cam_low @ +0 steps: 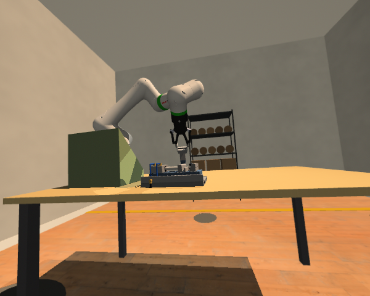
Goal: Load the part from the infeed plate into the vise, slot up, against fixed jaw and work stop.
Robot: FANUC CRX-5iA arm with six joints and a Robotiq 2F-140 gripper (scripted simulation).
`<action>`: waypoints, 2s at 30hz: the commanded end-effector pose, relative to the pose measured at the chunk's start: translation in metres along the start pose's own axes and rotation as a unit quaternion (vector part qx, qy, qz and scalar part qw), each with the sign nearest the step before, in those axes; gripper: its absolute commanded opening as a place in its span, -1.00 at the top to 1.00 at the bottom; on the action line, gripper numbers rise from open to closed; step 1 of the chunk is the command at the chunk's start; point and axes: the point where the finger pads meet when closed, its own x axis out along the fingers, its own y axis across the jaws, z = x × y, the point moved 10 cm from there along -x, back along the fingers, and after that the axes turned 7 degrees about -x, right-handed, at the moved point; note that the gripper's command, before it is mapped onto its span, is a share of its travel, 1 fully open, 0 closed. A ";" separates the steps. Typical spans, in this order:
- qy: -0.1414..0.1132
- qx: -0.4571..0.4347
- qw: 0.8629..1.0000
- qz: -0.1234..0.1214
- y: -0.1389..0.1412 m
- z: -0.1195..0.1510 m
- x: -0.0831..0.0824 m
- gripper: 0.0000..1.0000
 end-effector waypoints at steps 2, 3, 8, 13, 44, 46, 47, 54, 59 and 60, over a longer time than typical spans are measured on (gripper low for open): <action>0.000 0.000 1.000 0.000 0.000 0.000 0.000 1.00; 0.000 0.000 1.000 0.000 0.000 0.000 0.000 1.00; 0.000 0.000 1.000 0.000 0.000 0.000 0.000 1.00; 0.000 0.000 1.000 0.000 0.000 0.000 0.000 1.00; 0.022 0.000 1.000 0.003 -0.001 0.006 0.000 1.00; 0.022 0.000 1.000 0.003 -0.001 0.006 0.000 1.00; 0.025 0.000 1.000 0.003 -0.001 0.006 0.000 1.00; 0.047 0.000 0.999 0.006 -0.001 0.012 0.001 1.00; 0.067 0.000 0.998 0.008 -0.002 0.017 0.001 1.00; 0.071 0.000 0.997 0.009 -0.002 0.018 0.001 1.00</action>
